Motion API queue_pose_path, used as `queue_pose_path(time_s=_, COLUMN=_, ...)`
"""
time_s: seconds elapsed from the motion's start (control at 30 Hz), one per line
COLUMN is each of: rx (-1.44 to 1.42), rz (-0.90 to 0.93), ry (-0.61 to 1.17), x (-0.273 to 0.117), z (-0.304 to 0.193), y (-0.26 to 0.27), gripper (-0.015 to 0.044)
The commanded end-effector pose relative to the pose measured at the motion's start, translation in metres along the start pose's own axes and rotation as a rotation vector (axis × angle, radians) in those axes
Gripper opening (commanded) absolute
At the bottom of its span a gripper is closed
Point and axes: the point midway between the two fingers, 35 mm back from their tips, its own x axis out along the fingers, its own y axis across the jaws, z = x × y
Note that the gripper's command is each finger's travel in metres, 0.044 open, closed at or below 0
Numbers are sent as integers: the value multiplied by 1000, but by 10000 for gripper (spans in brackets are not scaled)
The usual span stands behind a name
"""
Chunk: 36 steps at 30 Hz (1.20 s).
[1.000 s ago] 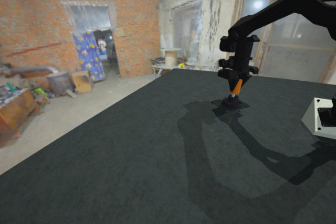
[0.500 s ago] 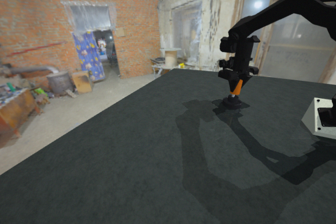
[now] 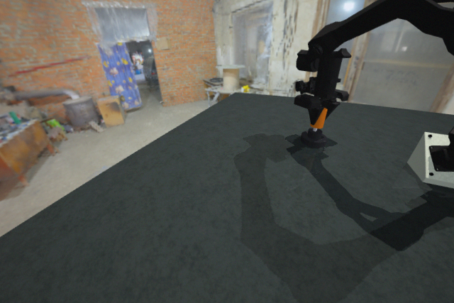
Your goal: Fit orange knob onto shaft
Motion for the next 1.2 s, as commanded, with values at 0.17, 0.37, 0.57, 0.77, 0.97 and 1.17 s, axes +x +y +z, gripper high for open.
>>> queue_pose_path(time_s=0.17, rx=3, rz=2, ry=-3, x=-5, z=0, y=-2, gripper=0)
queue_pose_path(time_s=0.37, rx=-167, rz=2, ry=-3, x=-6, z=1, y=-3, gripper=0)
queue_pose_path(time_s=0.57, rx=-207, rz=2, ry=-3, x=-3, z=1, y=-4, gripper=0)
queue_pose_path(time_s=0.77, rx=-207, rz=2, ry=-3, x=0, z=0, y=-3, gripper=0)
queue_pose_path(time_s=0.97, rx=-207, rz=2, ry=-3, x=0, z=0, y=-3, gripper=0)
queue_pose_path(time_s=1.17, rx=-207, rz=2, ry=-3, x=-4, z=0, y=-1, gripper=0)
